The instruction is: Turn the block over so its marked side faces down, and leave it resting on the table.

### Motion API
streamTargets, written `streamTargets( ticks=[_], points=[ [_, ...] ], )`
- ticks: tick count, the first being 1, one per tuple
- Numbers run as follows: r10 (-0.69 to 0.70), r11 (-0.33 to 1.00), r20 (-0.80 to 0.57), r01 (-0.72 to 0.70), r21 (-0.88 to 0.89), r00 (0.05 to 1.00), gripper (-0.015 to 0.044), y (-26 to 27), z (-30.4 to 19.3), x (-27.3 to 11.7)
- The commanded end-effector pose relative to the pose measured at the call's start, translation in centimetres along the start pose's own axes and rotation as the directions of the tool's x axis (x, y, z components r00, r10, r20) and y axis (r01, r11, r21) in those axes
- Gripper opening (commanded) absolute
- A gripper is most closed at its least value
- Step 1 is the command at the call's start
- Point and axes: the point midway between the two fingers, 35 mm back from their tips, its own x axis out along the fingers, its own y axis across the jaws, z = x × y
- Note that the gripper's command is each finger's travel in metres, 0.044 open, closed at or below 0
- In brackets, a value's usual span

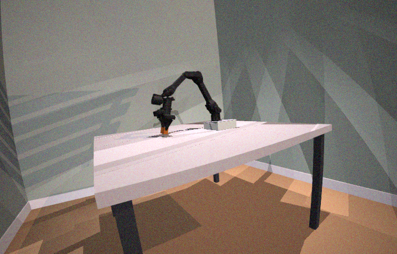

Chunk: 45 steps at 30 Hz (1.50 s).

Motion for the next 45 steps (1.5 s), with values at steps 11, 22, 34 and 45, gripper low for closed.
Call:
streamTargets(
  ticks=[11,22,34,45],
  points=[
    [0.006,1.000,0.197,-0.005,-0.007,0.980,0.0000,0.1,-0.5,0.1],
    [0.005,1.000,0.326,-0.002,-0.008,0.945,0.0000,0.1,-1.1,-0.2],
    [0.008,1.000,0.454,-0.006,-0.005,0.891,0.0000,0.1,-0.4,2.2],
    [0.009,1.000,0.592,-0.006,-0.007,0.806,0.0000,0.1,-0.4,3.7]
  ],
)
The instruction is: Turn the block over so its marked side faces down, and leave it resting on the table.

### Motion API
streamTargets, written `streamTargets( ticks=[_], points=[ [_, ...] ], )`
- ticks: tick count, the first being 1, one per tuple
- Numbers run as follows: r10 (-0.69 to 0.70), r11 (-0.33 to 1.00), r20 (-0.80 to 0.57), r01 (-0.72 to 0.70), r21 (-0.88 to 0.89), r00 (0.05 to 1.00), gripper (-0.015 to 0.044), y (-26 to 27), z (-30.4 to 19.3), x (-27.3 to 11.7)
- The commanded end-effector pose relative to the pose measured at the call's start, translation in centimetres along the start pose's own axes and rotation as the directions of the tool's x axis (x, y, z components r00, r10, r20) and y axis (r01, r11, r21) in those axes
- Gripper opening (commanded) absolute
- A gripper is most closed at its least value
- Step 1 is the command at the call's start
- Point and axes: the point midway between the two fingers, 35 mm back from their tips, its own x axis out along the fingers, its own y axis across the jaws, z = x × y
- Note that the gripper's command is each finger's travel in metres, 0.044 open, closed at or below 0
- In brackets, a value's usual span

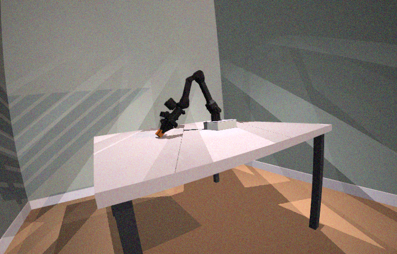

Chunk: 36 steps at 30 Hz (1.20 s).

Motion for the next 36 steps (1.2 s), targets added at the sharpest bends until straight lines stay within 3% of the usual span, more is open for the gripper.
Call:
streamTargets(
  ticks=[1,18,36],
  points=[
    [0.007,1.000,0.040,-0.007,-0.010,0.999,0.0000,0.2,-1.0,0.2],
    [0.008,1.000,0.278,-0.005,-0.012,0.961,0.0000,0.1,-2.3,-1.0],
    [0.008,1.000,0.315,-0.005,-0.012,0.949,0.0000,0.1,-2.1,-1.4]
  ],
)
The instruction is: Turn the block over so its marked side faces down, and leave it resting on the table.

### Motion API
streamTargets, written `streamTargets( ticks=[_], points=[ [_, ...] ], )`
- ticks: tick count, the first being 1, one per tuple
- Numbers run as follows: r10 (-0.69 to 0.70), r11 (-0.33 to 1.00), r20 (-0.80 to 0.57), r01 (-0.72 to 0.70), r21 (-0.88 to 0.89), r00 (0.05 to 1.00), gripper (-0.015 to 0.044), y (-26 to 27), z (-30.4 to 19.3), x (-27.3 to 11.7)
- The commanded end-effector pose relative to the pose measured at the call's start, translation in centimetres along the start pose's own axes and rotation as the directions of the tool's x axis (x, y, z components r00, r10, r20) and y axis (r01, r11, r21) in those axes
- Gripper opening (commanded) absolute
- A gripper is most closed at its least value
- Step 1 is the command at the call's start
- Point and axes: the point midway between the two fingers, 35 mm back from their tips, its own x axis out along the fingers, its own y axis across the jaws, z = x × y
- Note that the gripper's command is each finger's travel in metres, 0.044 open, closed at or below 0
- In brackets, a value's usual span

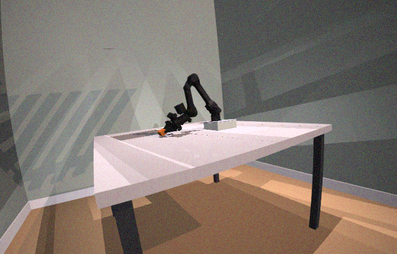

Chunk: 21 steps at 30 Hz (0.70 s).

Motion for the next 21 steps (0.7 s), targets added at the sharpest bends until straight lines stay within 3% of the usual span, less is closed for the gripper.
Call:
streamTargets(
  ticks=[1,17,21],
  points=[
    [0.006,1.000,0.003,-0.006,-0.004,1.000,0.0000,0.08,0.02,-0.08],
    [0.006,1.000,0.003,-0.006,-0.004,1.000,0.0420,0.08,0.02,-0.08],
    [0.006,1.000,0.003,-0.006,-0.004,1.000,0.0440,0.08,0.02,-0.08]
  ],
)
